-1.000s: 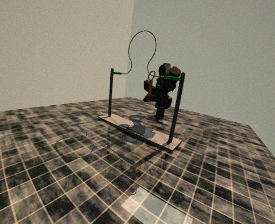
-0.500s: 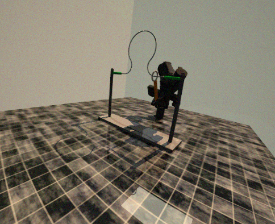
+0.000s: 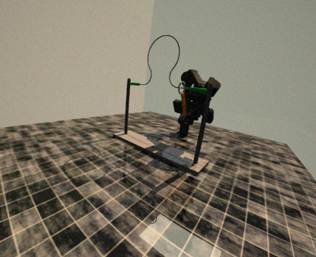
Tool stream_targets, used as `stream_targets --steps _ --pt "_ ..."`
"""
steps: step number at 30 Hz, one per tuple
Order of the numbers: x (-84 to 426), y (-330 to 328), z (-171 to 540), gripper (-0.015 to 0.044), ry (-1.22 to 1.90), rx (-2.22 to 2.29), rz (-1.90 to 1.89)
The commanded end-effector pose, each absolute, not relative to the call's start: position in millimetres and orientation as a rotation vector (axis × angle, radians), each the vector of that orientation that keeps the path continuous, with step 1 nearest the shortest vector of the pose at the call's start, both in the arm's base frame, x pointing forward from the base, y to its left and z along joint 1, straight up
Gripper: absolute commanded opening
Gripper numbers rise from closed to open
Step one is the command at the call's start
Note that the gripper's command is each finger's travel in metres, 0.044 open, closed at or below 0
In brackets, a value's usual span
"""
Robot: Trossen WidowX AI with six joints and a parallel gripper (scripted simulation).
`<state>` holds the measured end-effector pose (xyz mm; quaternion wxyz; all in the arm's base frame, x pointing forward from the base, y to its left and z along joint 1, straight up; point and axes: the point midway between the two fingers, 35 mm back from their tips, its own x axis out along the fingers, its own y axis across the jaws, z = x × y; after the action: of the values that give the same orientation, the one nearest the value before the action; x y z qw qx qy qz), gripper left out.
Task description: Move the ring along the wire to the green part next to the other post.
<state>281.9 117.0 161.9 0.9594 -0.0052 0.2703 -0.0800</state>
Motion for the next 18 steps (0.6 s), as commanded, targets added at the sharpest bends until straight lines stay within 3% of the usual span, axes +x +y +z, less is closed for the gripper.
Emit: stream_targets --steps 1,18 --pt "281.9 121.4 161.8 -0.0150 0.547 -0.003 -0.164" --pt "282.6 139.0 162.0 -0.0150 0.544 0.002 -0.162"
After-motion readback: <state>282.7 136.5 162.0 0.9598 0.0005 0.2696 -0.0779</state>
